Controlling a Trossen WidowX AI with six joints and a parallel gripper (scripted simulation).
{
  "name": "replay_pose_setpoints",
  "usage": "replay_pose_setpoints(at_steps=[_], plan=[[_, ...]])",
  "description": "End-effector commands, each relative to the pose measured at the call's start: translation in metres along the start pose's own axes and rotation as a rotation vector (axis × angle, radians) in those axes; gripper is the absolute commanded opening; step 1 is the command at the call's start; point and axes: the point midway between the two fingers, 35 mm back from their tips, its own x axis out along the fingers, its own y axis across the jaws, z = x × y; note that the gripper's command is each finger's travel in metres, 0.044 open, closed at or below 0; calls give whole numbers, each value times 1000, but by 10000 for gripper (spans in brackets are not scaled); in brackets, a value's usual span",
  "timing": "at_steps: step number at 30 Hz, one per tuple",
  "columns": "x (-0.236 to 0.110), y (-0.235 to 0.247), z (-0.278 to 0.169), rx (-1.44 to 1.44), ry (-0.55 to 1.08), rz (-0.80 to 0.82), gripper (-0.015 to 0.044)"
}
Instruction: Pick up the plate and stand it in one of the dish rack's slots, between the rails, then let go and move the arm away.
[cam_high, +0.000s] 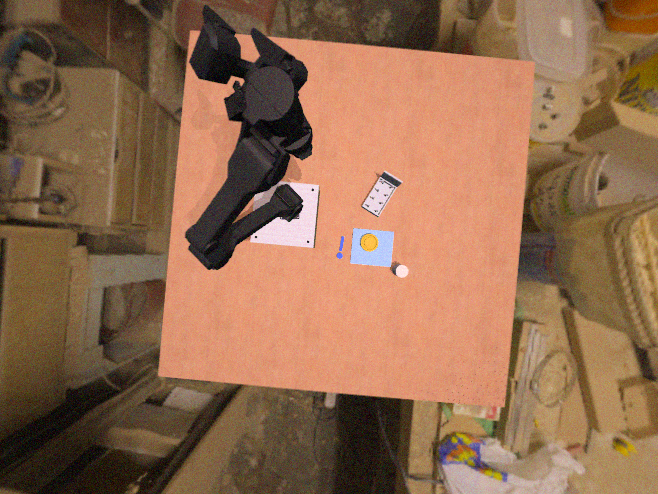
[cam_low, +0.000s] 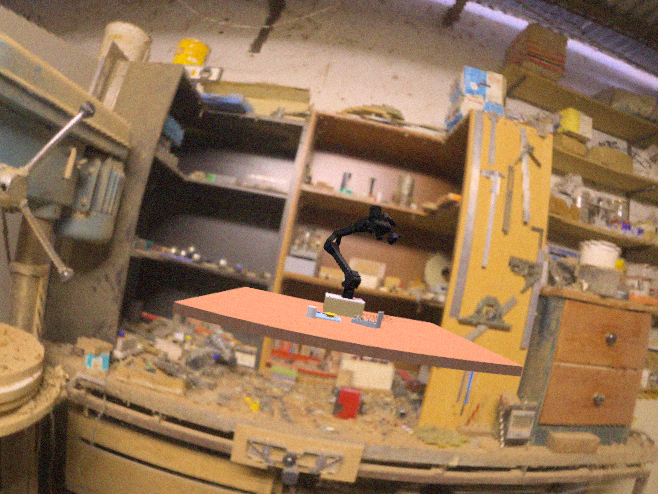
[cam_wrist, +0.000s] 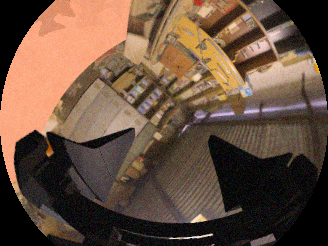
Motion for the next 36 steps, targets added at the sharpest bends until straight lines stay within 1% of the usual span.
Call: replay_pose_setpoints(at_steps=[1,9,18,28,36], plan=[[0,1,-1,5,2,2,400],[-5,31,-26,209,112,104,400],[-18,68,-53,447,262,212,400],[-41,110,-76,708,442,310,400],[-66,143,-90,920,604,376,400]])
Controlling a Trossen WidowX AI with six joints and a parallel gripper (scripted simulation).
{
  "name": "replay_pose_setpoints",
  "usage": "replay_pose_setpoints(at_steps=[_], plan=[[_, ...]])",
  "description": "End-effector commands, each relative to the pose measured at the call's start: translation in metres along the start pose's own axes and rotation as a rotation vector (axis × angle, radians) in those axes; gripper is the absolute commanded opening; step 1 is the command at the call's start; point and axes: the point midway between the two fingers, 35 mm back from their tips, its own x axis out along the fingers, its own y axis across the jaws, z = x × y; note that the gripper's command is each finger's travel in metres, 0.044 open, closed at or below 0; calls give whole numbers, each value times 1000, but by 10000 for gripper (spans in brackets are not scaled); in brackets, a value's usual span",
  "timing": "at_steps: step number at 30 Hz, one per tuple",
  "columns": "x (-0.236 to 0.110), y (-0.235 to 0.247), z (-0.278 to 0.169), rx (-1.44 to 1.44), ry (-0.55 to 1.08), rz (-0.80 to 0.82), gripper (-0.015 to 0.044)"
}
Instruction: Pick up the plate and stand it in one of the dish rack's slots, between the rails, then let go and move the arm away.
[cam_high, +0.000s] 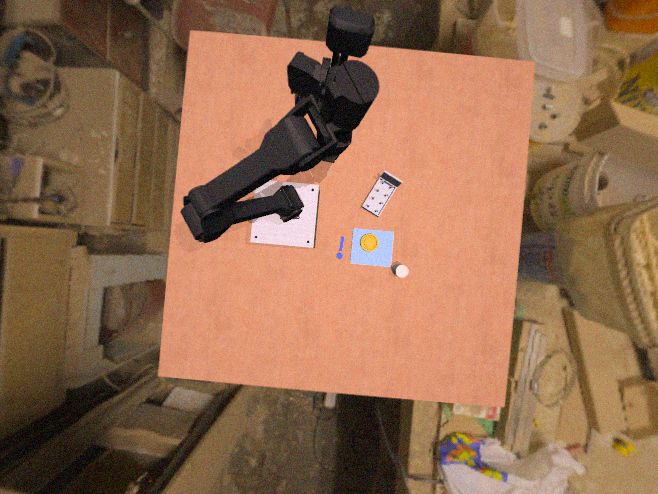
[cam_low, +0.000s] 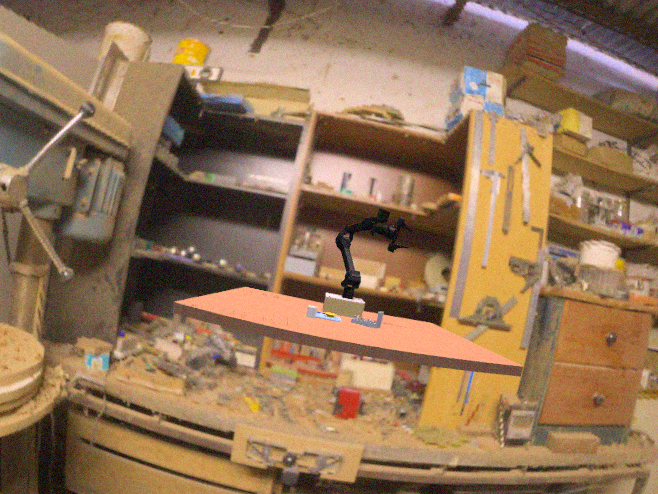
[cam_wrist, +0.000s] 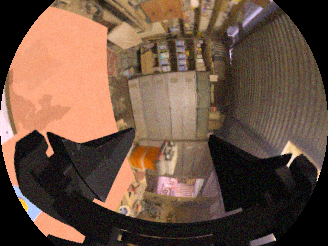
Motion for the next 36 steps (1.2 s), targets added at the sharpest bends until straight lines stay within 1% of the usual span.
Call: replay_pose_setpoints(at_steps=[1,18,36], plan=[[0,7,-25,126,86,32,400],[-22,47,-107,601,423,105,400],[-70,102,-174,1091,798,111,400]])
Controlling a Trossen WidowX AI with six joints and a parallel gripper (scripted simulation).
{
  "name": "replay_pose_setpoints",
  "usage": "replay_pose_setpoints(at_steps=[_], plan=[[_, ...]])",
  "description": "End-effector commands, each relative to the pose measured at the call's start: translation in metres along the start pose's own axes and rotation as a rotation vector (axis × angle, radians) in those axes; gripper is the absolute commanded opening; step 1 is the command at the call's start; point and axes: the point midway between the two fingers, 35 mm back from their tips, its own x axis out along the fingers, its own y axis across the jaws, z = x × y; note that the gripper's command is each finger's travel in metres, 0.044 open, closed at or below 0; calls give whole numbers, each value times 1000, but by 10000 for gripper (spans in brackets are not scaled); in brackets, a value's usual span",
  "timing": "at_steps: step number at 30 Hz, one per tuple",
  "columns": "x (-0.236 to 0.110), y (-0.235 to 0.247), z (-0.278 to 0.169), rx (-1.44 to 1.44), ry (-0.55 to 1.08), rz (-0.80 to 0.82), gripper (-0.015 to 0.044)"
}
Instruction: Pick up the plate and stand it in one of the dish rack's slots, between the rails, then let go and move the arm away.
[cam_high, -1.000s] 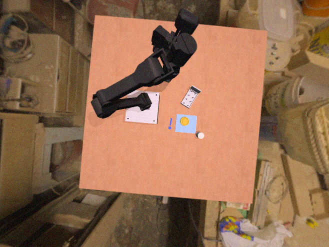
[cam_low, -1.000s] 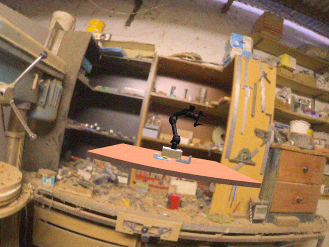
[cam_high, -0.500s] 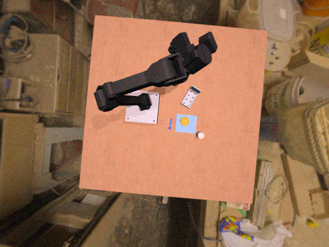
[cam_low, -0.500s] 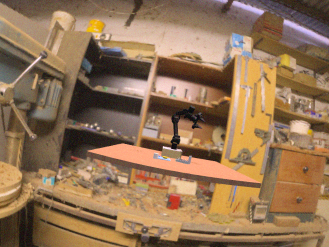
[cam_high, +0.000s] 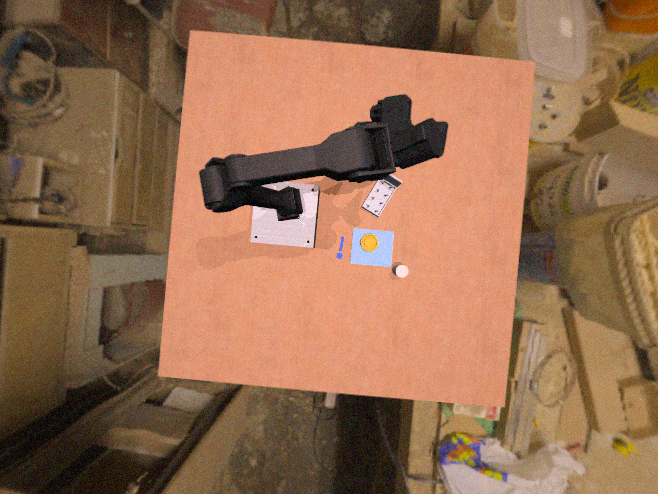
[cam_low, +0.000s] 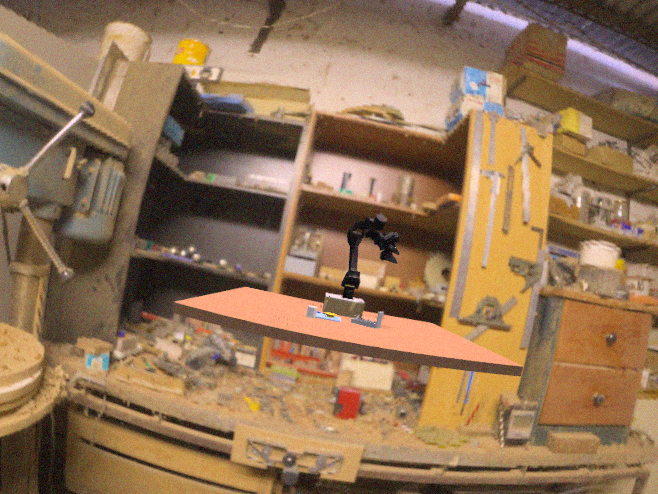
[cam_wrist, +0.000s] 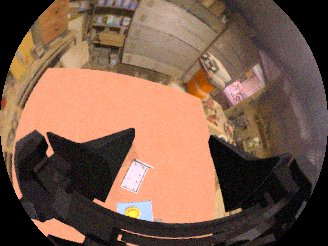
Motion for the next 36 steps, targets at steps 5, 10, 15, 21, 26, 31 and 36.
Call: replay_pose_setpoints(at_steps=[5,10,15,21,26,31,36], plan=[[2,-12,-46,243,164,-11,400],[1,-15,-73,386,259,-23,400],[-3,-17,-100,527,353,-39,400],[-10,-17,-132,697,466,-64,400],[-18,-14,-158,838,562,-88,400],[-27,-10,-182,976,658,-115,400],[-38,-4,-206,1111,754,-145,400]])
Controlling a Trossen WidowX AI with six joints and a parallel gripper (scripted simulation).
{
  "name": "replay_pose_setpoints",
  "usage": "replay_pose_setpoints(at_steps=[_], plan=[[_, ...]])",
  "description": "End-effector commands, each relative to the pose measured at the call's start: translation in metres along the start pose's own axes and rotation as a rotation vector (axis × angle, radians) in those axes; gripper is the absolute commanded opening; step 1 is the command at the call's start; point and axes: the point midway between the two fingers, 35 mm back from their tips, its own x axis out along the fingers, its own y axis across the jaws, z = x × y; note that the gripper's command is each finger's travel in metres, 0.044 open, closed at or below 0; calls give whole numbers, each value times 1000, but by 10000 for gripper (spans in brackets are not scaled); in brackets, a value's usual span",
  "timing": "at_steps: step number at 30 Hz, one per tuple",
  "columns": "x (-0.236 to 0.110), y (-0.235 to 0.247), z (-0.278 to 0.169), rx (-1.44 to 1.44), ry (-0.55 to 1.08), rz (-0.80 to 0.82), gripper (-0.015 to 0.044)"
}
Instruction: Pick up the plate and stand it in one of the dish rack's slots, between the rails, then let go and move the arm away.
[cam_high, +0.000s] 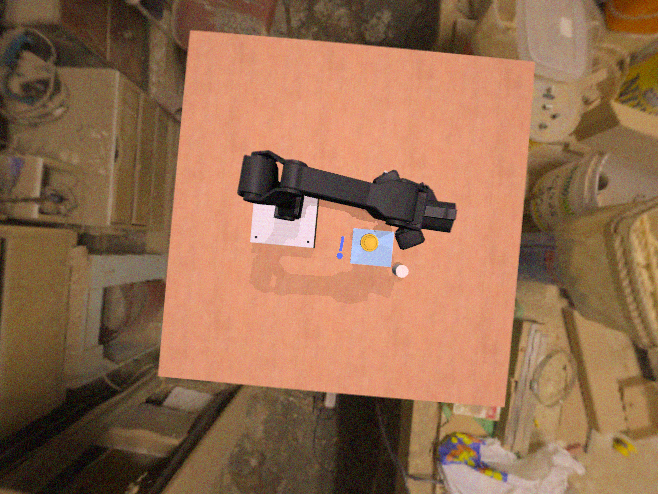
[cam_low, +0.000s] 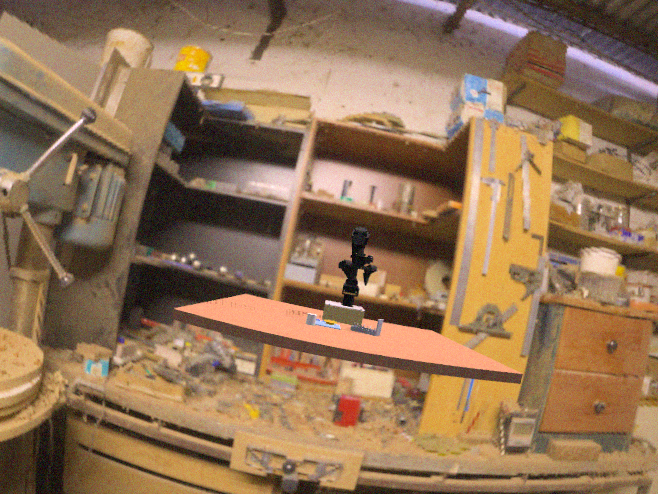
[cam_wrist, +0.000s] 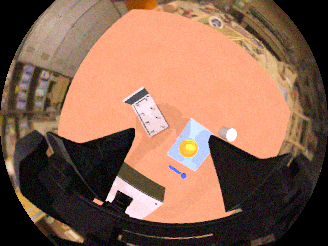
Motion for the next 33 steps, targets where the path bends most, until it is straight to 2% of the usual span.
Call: replay_pose_setpoints(at_steps=[1,14,21,28,33], plan=[[6,-17,-15,124,81,-27,400],[14,-57,-67,466,306,-115,400],[17,-59,-70,482,317,-120,400],[109,-63,-109,482,318,-120,400],[119,-63,-114,482,318,-120,400]])
